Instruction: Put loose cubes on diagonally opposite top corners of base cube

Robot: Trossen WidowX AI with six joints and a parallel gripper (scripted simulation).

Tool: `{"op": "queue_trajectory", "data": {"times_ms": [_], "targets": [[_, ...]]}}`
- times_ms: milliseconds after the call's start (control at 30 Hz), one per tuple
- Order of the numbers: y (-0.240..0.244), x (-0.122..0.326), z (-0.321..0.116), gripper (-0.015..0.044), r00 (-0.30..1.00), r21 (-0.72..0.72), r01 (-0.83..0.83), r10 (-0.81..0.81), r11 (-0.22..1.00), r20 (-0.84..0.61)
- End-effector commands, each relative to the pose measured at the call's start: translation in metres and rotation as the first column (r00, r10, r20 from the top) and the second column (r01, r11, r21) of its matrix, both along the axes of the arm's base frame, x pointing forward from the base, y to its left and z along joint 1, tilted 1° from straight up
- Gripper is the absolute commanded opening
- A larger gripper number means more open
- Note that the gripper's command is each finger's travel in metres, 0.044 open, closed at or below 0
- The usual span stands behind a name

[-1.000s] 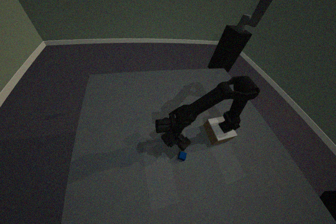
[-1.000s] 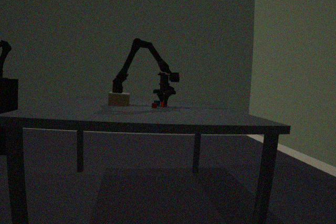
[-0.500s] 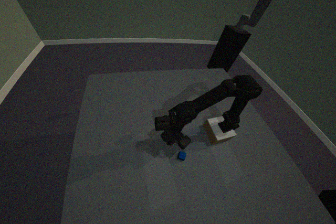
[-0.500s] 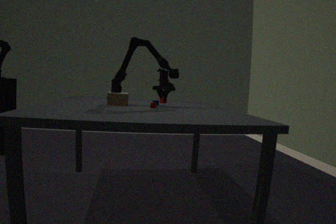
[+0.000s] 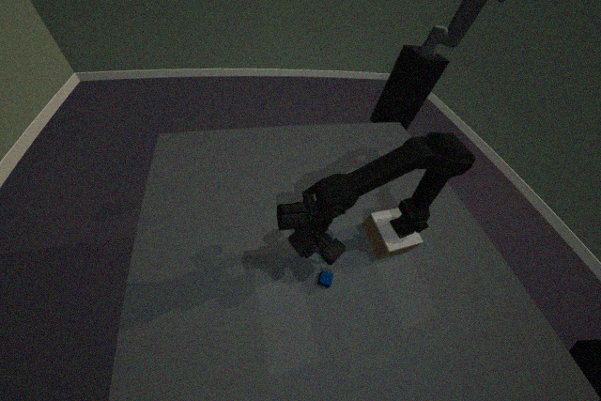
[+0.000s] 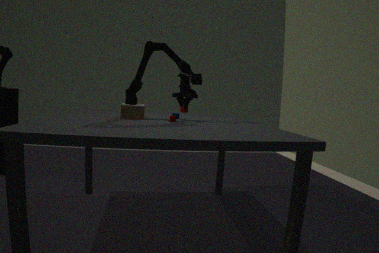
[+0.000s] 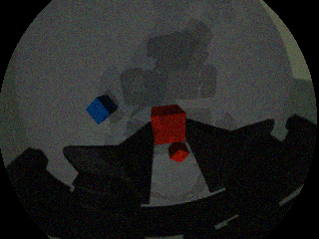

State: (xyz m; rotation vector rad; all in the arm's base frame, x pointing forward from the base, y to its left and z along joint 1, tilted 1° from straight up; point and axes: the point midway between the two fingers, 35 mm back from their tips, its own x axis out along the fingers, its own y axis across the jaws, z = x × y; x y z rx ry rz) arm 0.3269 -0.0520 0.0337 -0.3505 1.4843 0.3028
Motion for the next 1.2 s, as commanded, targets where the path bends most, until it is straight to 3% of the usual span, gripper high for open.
{"op": "queue_trajectory", "data": {"times_ms": [0,933,1167], "targets": [[0.0,0.0,0.009,0.0105,1.0,0.0,-0.003,0.003,1.0,0.002],[0.002,-0.011,0.056,0.0105,1.0,0.0,-0.002,0.002,1.0,-0.025],[0.01,-0.011,0.051,0.0105,0.986,0.008,0.164,-0.163,0.987,-0.022]]}}
